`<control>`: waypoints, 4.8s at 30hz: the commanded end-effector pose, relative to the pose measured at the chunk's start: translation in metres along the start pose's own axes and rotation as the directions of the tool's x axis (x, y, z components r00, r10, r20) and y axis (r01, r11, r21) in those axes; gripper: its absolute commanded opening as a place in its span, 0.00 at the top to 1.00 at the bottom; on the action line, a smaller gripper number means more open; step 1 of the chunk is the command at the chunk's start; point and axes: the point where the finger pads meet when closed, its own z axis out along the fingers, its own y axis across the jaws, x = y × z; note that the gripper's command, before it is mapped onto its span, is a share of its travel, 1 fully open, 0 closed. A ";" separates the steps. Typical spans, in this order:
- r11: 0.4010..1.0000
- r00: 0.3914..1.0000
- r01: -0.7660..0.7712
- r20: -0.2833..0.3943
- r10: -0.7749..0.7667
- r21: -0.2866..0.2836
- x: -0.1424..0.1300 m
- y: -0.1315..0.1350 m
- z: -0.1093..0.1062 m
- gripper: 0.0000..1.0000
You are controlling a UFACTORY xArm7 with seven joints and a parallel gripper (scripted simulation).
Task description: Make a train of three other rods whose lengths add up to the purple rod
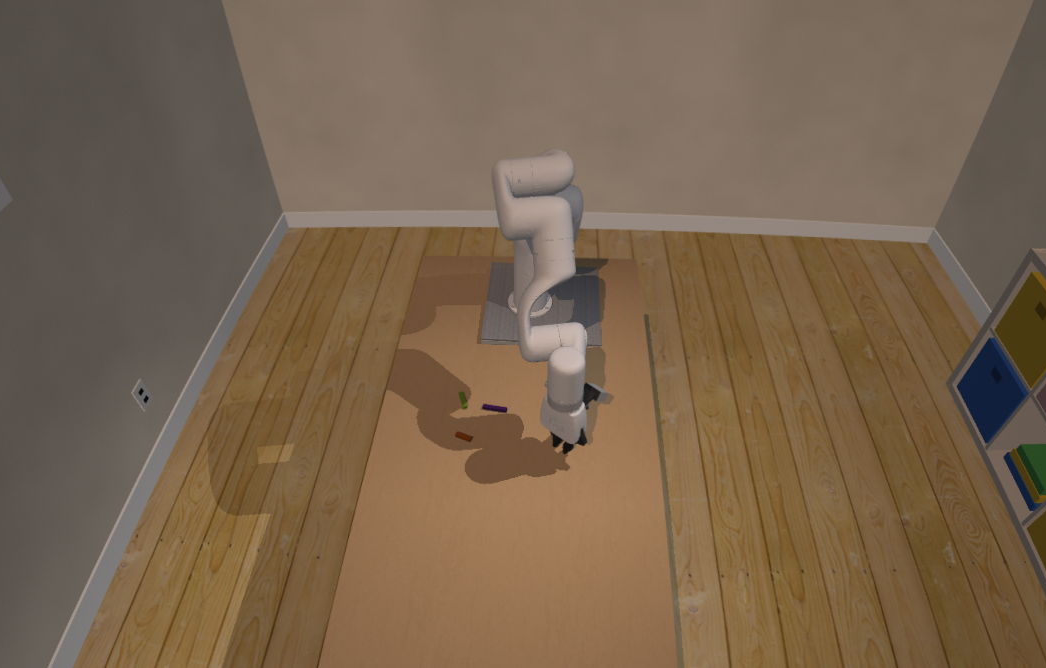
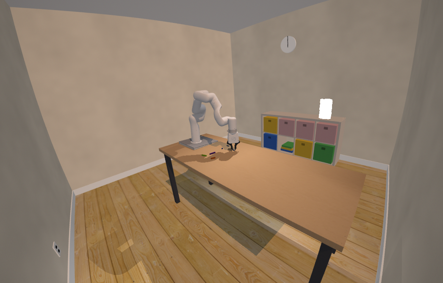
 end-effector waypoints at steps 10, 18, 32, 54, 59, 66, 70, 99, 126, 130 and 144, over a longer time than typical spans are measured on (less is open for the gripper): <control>1.000 1.000 0.000 0.003 0.000 -0.003 -0.002 0.002 -0.002 0.76; 1.000 1.000 0.000 0.003 0.000 -0.003 -0.002 0.002 -0.002 0.76; 1.000 1.000 0.000 0.003 0.000 -0.003 -0.002 0.002 -0.002 0.76; 1.000 1.000 0.000 0.003 0.000 -0.003 -0.002 0.002 0.000 0.76; 1.000 1.000 0.000 0.003 0.000 -0.003 -0.002 0.002 0.004 0.76; 1.000 1.000 0.000 0.003 0.000 -0.003 -0.002 0.002 0.009 0.76; 1.000 1.000 0.000 0.003 0.000 -0.003 -0.002 0.002 0.011 0.76; 1.000 1.000 0.000 0.003 0.000 -0.003 -0.002 0.002 0.012 0.76; 1.000 1.000 0.000 0.003 0.000 -0.003 -0.002 0.002 0.012 0.96; 1.000 1.000 0.000 0.003 0.000 -0.003 -0.002 0.002 0.012 0.96; 1.000 1.000 0.000 0.003 0.000 -0.003 -0.002 0.002 0.012 0.96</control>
